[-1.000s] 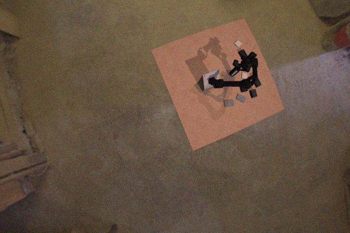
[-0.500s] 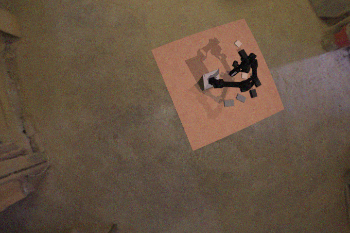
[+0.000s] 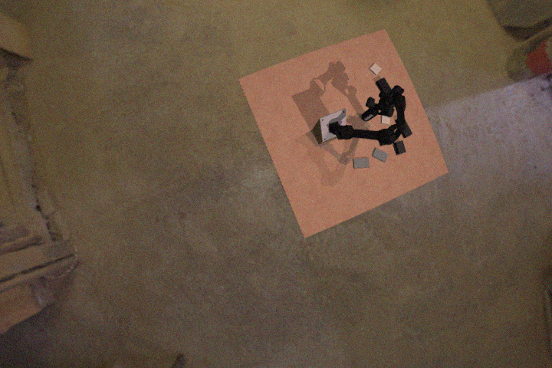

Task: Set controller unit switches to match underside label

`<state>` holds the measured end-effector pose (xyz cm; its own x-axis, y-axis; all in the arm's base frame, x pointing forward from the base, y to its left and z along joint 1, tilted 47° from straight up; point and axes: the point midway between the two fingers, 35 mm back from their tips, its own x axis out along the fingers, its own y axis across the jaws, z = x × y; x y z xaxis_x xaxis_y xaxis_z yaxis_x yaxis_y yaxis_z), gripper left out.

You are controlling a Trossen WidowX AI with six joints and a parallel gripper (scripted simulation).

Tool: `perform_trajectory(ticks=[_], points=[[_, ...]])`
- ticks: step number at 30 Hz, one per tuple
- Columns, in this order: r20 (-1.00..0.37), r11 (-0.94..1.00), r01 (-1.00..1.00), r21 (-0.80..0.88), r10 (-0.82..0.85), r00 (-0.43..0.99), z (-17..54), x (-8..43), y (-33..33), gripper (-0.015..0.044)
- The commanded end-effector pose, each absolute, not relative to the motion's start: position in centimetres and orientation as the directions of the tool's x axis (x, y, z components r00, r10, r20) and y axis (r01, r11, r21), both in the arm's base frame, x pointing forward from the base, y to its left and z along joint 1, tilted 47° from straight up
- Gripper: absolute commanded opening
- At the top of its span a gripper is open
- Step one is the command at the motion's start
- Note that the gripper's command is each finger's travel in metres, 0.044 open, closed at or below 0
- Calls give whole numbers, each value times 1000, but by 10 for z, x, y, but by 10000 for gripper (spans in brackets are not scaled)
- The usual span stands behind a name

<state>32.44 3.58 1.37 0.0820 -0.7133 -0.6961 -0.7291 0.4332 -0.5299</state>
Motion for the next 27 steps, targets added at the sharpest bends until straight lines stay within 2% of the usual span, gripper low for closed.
perform_trajectory(ticks=[1, 27], points=[[-690, 430, -733, -527, -720, 74, 14, 320, 30, 338], [-689, 429, -733, -527, -721, 74, 22, 306, 16, 338]])
